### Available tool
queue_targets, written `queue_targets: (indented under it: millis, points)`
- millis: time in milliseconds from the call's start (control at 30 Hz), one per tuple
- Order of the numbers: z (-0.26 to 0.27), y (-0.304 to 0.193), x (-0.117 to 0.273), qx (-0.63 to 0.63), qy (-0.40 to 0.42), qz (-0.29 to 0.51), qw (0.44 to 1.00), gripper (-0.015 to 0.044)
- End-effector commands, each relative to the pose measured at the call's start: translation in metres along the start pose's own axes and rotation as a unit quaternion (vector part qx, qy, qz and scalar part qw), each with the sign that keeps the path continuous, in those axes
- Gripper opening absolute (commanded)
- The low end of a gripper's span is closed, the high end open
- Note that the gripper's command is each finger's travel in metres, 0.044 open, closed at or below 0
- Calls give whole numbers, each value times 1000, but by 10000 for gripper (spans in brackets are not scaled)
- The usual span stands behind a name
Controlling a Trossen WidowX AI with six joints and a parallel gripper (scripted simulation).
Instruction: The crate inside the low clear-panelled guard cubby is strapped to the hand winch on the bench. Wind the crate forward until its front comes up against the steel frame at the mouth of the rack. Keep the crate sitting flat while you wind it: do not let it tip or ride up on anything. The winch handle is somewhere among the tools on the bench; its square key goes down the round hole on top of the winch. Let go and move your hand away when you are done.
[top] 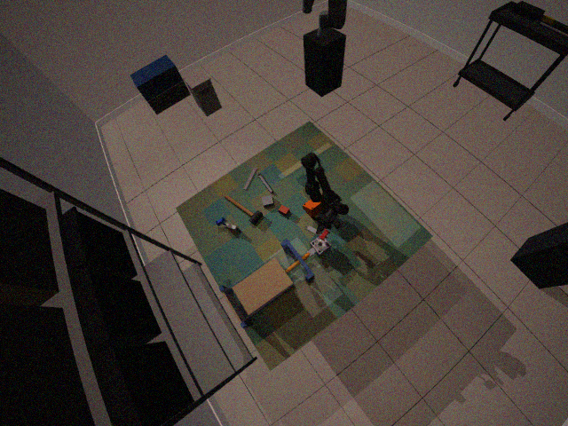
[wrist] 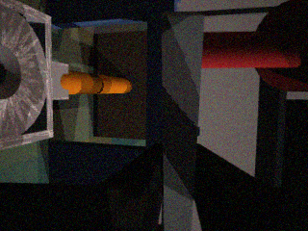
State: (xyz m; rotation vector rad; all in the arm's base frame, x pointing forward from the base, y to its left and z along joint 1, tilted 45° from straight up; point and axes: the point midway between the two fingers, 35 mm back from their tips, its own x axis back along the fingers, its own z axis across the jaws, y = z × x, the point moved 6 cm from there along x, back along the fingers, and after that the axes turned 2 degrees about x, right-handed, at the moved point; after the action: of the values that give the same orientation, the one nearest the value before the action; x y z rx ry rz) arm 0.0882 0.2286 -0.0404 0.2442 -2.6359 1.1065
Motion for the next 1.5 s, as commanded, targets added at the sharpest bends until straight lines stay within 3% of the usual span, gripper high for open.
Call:
queue_targets:
  millis: [0,300,567,1467]
  points:
    - [4,-1,1,4,-30,3,1000,0]
    - [11,-1,0,4,-88,4,996,0]
    - [12,-2,0,4,-92,4,996,0]
    - [23,89,-15,-3,-90,4,996,0]
